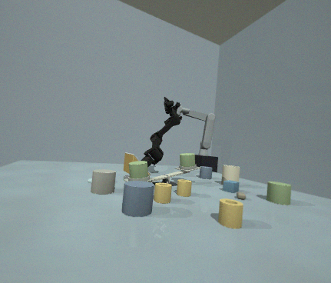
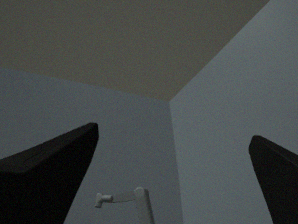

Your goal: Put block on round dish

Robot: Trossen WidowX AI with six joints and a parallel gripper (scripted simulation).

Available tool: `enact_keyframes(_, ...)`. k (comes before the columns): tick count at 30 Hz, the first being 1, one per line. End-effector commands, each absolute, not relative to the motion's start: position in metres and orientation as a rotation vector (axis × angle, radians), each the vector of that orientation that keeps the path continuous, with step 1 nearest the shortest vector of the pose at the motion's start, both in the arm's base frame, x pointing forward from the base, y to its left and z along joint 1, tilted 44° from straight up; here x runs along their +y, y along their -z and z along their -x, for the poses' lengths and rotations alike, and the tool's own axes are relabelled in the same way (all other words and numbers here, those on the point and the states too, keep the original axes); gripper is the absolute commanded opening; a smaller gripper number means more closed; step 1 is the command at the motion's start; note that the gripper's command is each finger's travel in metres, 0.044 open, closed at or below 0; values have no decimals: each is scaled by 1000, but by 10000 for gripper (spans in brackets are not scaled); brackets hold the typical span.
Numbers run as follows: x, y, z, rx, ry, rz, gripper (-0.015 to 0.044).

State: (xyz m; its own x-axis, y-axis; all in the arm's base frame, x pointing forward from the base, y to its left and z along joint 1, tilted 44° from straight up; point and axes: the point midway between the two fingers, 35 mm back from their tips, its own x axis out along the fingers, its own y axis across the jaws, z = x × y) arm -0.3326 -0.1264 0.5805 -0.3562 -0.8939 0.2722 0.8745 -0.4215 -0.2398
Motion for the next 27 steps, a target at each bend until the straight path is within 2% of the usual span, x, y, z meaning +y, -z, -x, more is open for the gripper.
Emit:
enact_keyframes(1,-115,-606,307,99,1994,557,440)
enact_keyframes(27,-78,-693,167,248,2013,1220,440)
